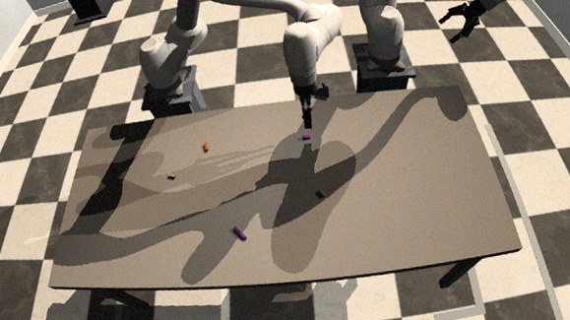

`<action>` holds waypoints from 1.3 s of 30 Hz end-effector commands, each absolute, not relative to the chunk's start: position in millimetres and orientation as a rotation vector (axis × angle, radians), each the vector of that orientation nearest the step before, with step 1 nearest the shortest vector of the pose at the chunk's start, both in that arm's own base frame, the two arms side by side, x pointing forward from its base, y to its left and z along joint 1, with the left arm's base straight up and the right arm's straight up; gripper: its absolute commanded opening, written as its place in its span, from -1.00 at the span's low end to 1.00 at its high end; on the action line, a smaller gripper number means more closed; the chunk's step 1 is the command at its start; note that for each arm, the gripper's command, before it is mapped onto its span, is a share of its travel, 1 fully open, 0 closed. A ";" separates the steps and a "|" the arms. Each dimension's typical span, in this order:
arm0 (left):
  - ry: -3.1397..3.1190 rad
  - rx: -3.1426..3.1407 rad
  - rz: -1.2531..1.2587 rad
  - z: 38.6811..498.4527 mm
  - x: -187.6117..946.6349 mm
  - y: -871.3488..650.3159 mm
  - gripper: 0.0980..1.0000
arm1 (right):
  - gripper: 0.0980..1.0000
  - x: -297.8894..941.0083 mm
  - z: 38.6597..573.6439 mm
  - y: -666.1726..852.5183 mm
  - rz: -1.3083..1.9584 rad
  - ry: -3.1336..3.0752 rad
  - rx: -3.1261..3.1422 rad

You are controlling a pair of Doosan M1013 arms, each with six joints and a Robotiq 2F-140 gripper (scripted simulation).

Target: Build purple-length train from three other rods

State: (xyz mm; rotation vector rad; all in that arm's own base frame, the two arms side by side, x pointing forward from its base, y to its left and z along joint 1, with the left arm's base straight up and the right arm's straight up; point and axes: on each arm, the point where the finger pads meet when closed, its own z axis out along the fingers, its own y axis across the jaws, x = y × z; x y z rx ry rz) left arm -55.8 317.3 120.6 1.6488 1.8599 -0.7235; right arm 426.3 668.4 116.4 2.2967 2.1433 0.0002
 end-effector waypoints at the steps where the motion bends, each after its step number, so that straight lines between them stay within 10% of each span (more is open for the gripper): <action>1: 1.861 1.650 -0.723 121.0 -55.9 317.6 1.00 | -0.70 426.4 126.7 668.8 0.002 2.144 2.297; 5: 1.861 1.650 -0.723 121.0 -55.9 317.6 1.00 | -0.70 426.4 128.5 668.8 0.002 2.144 2.297; 6: 1.861 1.650 -0.723 121.0 -55.9 317.6 1.00 | 1.00 426.4 128.5 668.8 0.002 2.144 2.297; 39: 1.861 1.650 -0.723 121.0 -55.9 317.6 1.00 | 1.00 482.3 127.9 588.7 0.002 2.105 2.333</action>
